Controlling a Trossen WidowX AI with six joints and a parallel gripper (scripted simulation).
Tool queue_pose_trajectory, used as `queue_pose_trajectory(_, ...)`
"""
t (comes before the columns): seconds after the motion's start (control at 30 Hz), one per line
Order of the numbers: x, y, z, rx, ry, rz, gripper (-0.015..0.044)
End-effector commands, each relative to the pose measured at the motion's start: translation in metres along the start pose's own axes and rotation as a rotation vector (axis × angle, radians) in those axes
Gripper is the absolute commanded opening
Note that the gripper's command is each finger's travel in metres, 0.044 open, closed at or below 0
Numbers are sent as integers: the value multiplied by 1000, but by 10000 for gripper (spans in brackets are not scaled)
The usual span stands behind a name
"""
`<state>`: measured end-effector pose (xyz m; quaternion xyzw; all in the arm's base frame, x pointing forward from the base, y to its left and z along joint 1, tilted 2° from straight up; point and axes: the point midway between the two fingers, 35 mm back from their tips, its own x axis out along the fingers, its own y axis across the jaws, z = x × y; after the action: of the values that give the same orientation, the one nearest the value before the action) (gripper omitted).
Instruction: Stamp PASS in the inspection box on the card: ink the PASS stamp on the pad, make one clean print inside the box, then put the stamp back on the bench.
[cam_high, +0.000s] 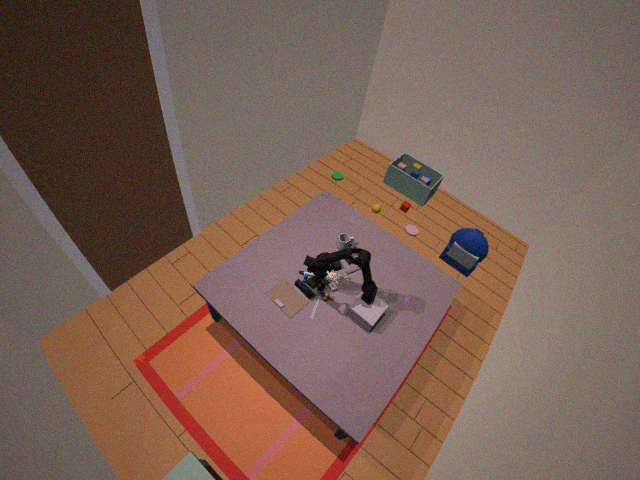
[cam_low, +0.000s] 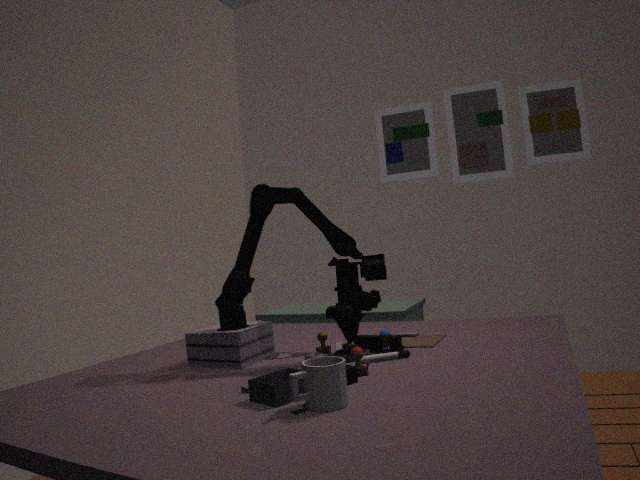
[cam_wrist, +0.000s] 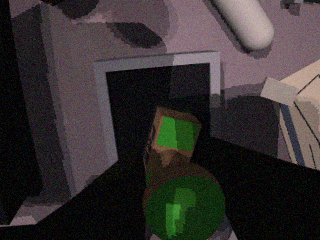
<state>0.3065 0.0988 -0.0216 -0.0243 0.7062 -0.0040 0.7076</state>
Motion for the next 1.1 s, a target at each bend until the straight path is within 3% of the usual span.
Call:
queue_pose_trajectory(0.0,3,0,0,1,0,-3,0)
queue_pose_trajectory(1.07,-6,-1,0,1,0,-3,0)
